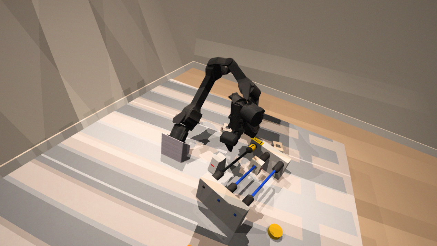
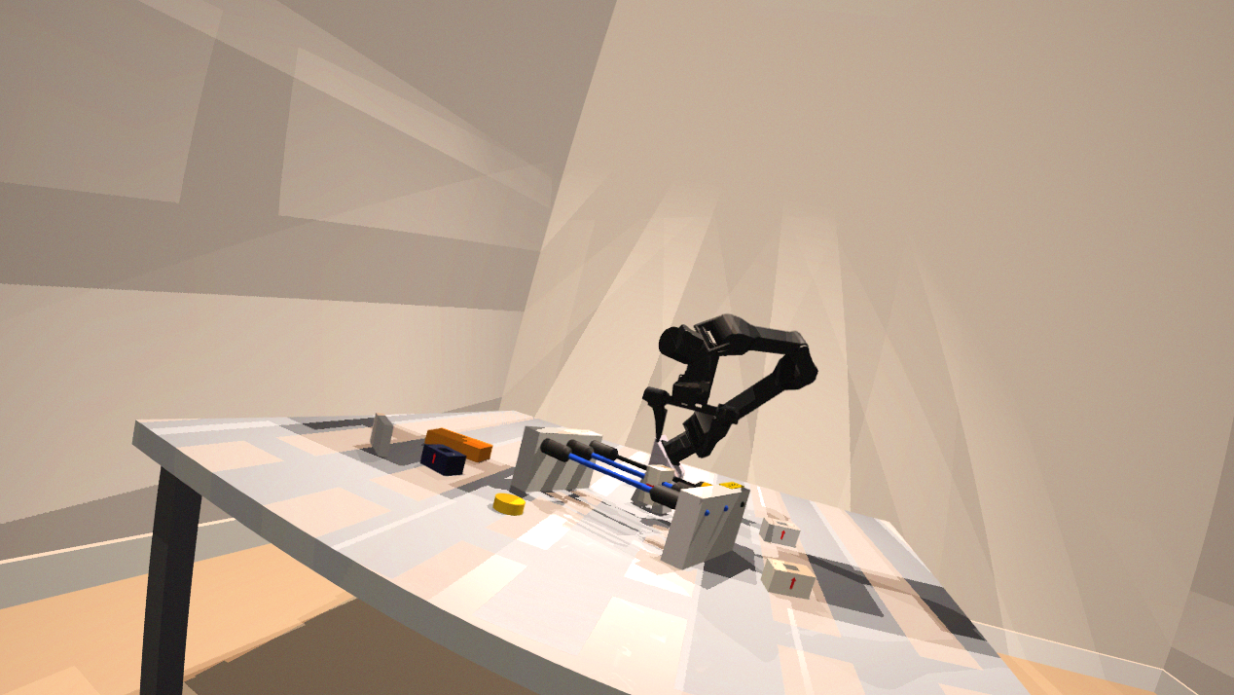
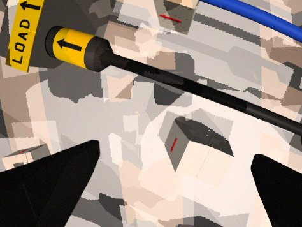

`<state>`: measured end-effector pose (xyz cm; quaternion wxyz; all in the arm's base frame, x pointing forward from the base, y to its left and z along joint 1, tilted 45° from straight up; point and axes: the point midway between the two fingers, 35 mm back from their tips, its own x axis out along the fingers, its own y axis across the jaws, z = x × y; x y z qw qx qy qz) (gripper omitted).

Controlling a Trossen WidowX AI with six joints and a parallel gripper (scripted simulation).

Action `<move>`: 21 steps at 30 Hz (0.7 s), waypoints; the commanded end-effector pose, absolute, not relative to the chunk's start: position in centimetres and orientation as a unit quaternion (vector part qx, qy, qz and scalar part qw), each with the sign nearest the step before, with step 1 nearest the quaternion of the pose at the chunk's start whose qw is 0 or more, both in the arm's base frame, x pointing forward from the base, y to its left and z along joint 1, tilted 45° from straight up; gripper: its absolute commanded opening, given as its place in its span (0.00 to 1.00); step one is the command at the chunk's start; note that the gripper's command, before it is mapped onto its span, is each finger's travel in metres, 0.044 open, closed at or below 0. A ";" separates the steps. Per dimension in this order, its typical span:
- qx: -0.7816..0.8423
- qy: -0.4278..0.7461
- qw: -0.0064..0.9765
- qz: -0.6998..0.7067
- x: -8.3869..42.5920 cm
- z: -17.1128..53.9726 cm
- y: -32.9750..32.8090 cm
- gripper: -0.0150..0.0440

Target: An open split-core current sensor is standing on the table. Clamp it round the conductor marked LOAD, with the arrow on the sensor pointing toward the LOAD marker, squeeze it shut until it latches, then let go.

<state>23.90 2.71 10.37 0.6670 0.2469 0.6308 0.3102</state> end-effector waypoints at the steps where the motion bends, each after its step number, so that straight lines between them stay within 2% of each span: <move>1: 0.295 0.717 0.591 0.225 20.2 6.4 1.0 1.00; 21: 0.297 0.720 0.588 0.221 20.0 4.8 2.2 1.00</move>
